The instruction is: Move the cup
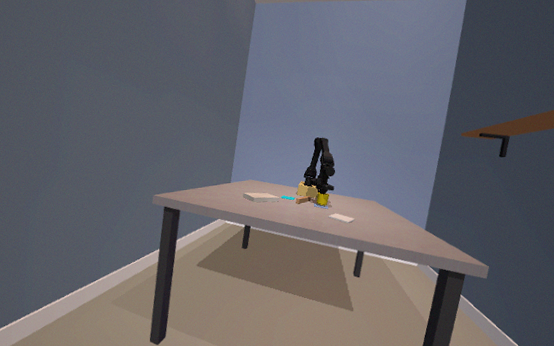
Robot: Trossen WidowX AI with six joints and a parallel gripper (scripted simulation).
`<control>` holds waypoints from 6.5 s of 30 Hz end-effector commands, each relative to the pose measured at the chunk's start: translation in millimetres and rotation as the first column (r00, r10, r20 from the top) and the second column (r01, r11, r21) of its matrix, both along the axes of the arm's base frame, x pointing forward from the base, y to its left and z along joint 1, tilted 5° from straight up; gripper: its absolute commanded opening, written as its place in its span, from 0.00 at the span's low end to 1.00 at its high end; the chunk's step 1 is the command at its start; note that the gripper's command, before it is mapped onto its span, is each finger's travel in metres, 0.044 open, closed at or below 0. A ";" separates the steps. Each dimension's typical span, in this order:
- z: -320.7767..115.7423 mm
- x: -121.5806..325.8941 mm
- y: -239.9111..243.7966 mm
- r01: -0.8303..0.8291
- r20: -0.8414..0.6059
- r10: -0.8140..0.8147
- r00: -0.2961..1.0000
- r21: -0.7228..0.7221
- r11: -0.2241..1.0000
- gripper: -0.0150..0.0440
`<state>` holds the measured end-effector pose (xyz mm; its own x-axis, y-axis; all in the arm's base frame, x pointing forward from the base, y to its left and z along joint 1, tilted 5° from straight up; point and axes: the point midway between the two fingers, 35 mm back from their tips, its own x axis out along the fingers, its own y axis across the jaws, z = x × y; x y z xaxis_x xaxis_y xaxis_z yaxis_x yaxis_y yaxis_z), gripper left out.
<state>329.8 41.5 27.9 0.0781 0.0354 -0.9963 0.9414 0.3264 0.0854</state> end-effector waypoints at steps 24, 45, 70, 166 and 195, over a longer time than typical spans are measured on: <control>42.1 -8.0 -0.7 0.000 0.015 0.000 1.000 0.002 1.000 0.25; 39.5 -19.6 -24.0 0.003 0.021 -0.003 1.000 -0.001 1.000 0.25; 33.2 -44.6 -74.9 0.004 0.021 -0.004 1.000 -0.006 1.000 0.25; 9.0 -115.0 -213.3 0.004 0.016 -0.004 1.000 -0.018 1.000 0.25; -21.7 -113.5 -214.2 0.006 0.017 -0.005 1.000 -0.023 1.000 0.25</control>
<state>216.1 -172.6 5.7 0.0943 0.0131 -0.9955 0.9418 0.3230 0.0934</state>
